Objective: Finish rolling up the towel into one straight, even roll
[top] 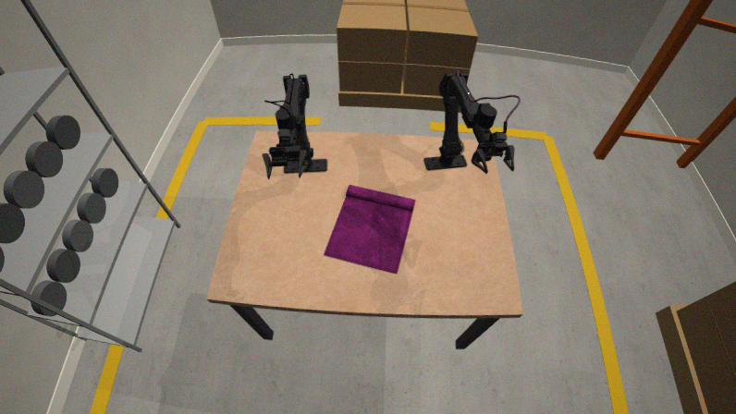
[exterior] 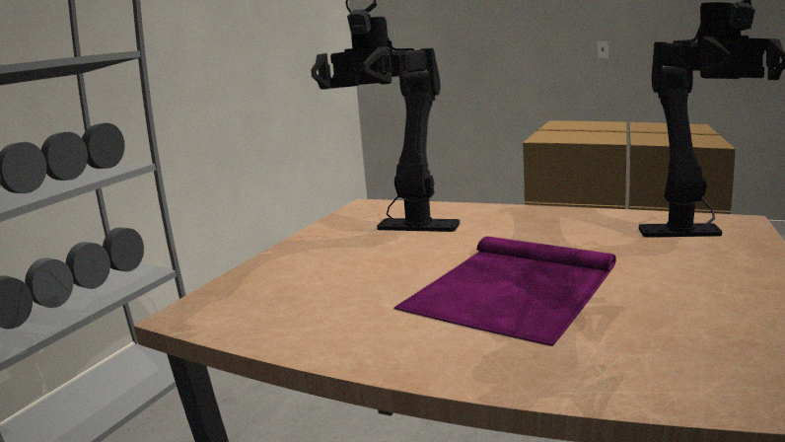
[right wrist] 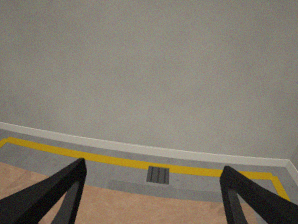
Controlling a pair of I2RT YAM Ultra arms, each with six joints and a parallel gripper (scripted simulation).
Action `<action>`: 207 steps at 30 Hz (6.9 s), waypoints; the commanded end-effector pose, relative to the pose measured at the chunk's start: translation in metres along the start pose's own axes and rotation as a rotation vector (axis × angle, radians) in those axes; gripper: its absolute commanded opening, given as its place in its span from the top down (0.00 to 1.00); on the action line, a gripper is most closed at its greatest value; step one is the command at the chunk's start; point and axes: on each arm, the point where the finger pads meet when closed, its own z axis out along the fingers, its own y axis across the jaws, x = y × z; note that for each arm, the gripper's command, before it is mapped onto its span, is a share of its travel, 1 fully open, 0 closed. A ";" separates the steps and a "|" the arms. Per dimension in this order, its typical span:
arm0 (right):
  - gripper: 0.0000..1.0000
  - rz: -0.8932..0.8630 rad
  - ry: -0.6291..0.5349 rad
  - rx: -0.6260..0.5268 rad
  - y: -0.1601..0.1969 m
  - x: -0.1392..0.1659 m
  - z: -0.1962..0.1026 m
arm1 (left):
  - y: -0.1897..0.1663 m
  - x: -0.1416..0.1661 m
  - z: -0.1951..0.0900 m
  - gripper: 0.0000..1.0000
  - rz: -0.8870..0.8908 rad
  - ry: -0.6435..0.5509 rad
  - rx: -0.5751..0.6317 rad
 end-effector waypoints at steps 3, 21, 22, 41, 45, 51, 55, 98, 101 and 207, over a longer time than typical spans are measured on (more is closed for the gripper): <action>0.00 0.000 -0.012 0.000 0.000 -0.005 -0.001 | 0.000 -0.005 -0.001 0.00 0.000 -0.013 0.000; 0.00 -0.010 0.007 -0.013 0.003 0.004 -0.003 | -0.003 0.004 -0.002 0.00 0.013 0.003 0.021; 0.00 -0.016 0.010 -0.020 0.005 0.006 -0.004 | -0.005 0.006 -0.003 0.00 0.020 0.004 0.033; 0.01 -0.247 0.160 -0.303 0.071 0.099 -0.063 | -0.075 0.099 -0.052 0.01 0.317 0.066 0.509; 0.01 -0.324 0.210 -0.398 0.093 0.131 -0.083 | -0.099 0.130 -0.068 0.01 0.417 0.087 0.670; 0.01 -0.405 0.262 -0.497 0.116 0.163 -0.104 | -0.124 0.163 -0.085 0.01 0.514 0.109 0.827; 0.01 -0.485 0.314 -0.596 0.139 0.195 -0.125 | -0.148 0.195 -0.102 0.01 0.624 0.130 1.002; 0.02 -0.809 0.525 -0.994 0.232 0.326 -0.208 | -0.247 0.350 -0.171 0.02 1.041 0.216 1.672; 0.02 -0.809 0.525 -0.994 0.232 0.326 -0.208 | -0.247 0.354 -0.171 0.02 1.041 0.216 1.672; 0.02 -0.798 0.537 -0.962 0.230 0.327 -0.204 | -0.252 0.379 -0.168 0.81 0.772 0.775 1.918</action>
